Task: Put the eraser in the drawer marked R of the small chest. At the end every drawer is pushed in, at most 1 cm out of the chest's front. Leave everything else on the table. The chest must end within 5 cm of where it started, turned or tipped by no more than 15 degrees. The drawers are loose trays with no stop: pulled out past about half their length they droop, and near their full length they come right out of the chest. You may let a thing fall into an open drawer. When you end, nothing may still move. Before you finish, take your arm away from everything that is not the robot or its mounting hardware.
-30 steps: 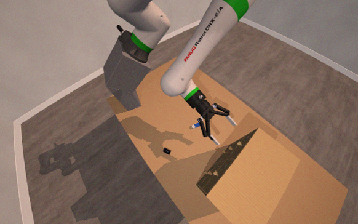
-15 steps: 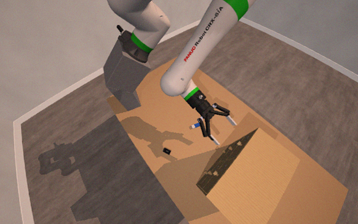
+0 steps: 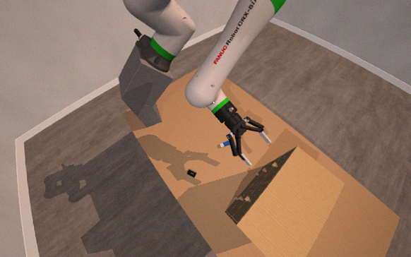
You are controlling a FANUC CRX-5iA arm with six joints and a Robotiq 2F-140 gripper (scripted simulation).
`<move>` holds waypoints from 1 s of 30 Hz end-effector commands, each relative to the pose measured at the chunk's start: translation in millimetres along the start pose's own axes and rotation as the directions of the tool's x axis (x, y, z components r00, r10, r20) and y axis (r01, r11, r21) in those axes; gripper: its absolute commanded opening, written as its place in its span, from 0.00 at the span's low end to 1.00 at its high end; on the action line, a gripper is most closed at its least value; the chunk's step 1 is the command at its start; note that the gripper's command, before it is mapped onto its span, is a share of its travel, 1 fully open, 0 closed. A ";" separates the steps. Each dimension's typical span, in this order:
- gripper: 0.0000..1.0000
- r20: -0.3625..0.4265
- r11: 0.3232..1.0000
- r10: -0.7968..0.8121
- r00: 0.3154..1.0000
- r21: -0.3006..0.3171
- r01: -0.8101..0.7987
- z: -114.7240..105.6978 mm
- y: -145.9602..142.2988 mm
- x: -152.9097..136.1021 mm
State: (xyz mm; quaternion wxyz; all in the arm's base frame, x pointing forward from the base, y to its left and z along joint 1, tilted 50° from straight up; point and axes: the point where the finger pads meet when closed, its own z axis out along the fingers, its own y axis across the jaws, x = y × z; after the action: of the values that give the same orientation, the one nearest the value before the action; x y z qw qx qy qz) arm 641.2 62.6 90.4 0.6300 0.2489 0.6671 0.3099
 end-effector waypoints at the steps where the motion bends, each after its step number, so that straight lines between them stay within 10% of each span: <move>1: 1.00 -0.060 1.000 0.002 0.998 -0.001 -0.002 -5.9 0.4 -2.5; 30: 1.00 -0.546 1.000 0.001 0.838 0.000 -0.001 -62.4 0.0 -24.7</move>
State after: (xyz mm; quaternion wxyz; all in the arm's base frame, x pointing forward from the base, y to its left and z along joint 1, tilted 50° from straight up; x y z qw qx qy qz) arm 594.0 37.0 103.3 0.4927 0.1776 0.7786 0.3458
